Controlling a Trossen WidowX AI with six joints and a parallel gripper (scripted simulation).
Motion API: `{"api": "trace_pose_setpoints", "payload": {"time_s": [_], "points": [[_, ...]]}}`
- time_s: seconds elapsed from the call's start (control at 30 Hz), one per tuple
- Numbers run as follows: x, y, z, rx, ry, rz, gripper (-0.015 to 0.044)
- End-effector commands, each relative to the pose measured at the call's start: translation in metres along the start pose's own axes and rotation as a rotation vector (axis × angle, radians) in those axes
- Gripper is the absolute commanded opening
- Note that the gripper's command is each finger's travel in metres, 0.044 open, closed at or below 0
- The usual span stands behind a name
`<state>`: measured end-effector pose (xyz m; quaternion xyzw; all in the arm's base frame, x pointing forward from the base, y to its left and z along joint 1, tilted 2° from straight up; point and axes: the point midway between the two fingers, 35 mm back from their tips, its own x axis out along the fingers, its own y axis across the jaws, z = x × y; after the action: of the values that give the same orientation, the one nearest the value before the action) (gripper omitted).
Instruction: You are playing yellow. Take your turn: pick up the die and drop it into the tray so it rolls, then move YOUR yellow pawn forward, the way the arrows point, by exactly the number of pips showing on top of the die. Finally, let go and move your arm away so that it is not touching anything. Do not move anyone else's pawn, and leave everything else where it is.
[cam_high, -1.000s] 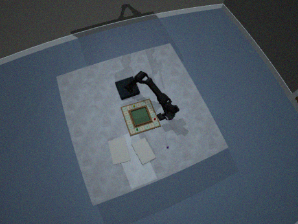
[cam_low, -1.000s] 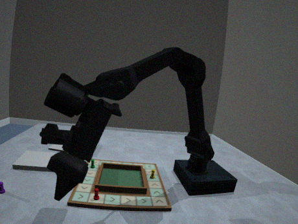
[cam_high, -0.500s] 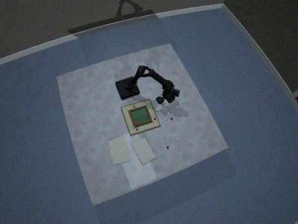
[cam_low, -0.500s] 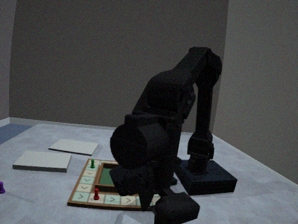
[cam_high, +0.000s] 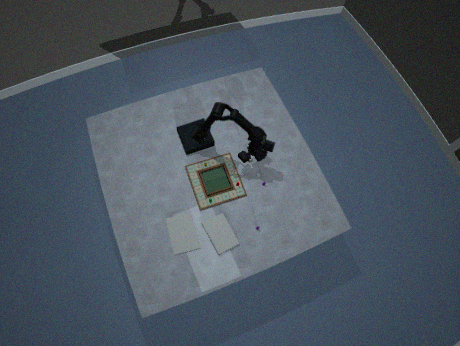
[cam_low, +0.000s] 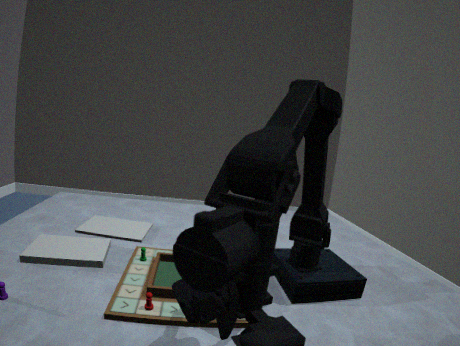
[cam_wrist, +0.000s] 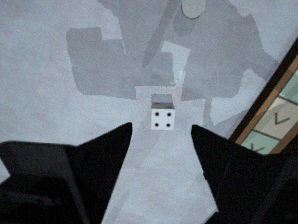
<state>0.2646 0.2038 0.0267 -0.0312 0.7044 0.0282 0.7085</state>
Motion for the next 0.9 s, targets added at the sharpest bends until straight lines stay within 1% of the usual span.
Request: {"api": "trace_pose_setpoints", "payload": {"time_s": [0.0,0.7,0.87], "points": [[0.006,-0.001,-0.001,0.003,0.000,-0.005,0.0275],[0.037,-0.002,-0.001,0.003,0.000,-0.005,0.0275],[0.037,-0.002,-0.001,0.003,0.000,-0.005,0.0144]]}}
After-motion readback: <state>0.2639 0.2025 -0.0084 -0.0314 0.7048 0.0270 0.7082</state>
